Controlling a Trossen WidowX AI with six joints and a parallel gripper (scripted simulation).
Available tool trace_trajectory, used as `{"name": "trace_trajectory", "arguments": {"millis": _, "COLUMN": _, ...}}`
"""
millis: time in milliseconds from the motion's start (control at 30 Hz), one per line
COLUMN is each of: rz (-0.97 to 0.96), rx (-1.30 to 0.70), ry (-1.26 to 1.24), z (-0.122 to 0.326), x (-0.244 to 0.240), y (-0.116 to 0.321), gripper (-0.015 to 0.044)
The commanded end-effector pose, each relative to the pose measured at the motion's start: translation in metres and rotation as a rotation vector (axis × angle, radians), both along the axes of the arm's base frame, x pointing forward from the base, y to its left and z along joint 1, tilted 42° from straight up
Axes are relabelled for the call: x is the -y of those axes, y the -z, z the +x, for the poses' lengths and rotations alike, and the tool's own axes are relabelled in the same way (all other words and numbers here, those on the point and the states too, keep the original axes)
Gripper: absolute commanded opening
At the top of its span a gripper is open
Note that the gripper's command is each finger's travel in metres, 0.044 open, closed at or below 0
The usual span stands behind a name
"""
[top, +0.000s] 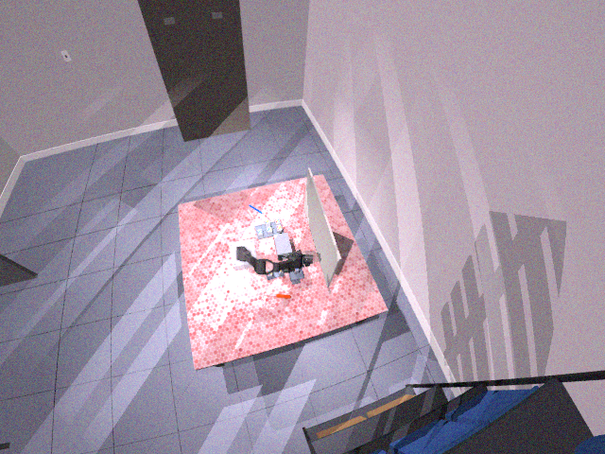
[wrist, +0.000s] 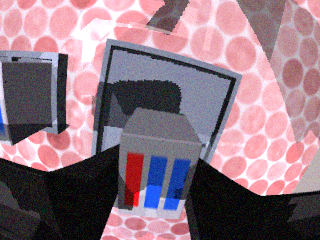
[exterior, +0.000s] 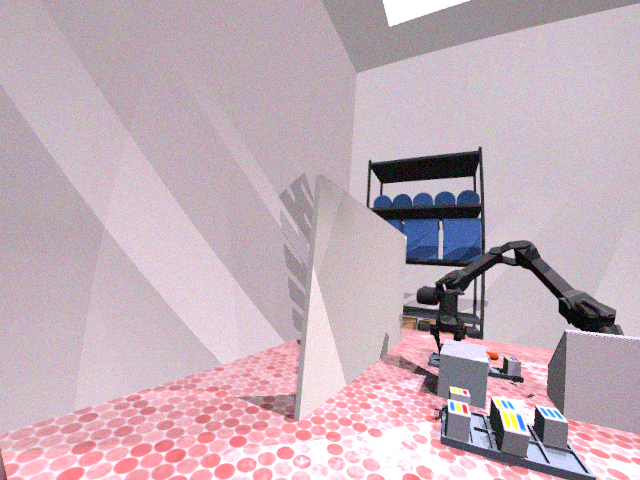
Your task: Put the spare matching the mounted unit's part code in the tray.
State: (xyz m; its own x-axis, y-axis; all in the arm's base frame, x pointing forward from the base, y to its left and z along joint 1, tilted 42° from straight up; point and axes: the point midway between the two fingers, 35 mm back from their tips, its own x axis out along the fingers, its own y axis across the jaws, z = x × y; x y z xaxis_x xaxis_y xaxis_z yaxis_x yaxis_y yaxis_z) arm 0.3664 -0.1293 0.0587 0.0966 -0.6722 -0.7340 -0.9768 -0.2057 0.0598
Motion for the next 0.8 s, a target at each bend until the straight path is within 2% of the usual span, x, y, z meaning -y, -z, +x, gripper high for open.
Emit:
{"name": "trace_trajectory", "arguments": {"millis": 0, "rz": 0.000, "rx": 0.001, "ry": 0.000, "z": 0.000, "x": -0.001, "y": -0.001, "gripper": 0.0053}}
{"name": "trace_trajectory", "arguments": {"millis": 500, "rz": 0.000, "rx": 0.001, "ry": 0.000, "z": 0.000, "x": -0.001, "y": -0.001, "gripper": 0.0440}}
{"name": "trace_trajectory", "arguments": {"millis": 567, "rz": 0.003, "rx": 0.001, "ry": -0.001, "z": 0.001, "x": -0.009, "y": -0.008, "gripper": 0.0440}}
{"name": "trace_trajectory", "arguments": {"millis": 767, "rz": 0.008, "rx": -0.001, "ry": -0.005, "z": -0.010, "x": -0.071, "y": -0.076, "gripper": 0.0440}}
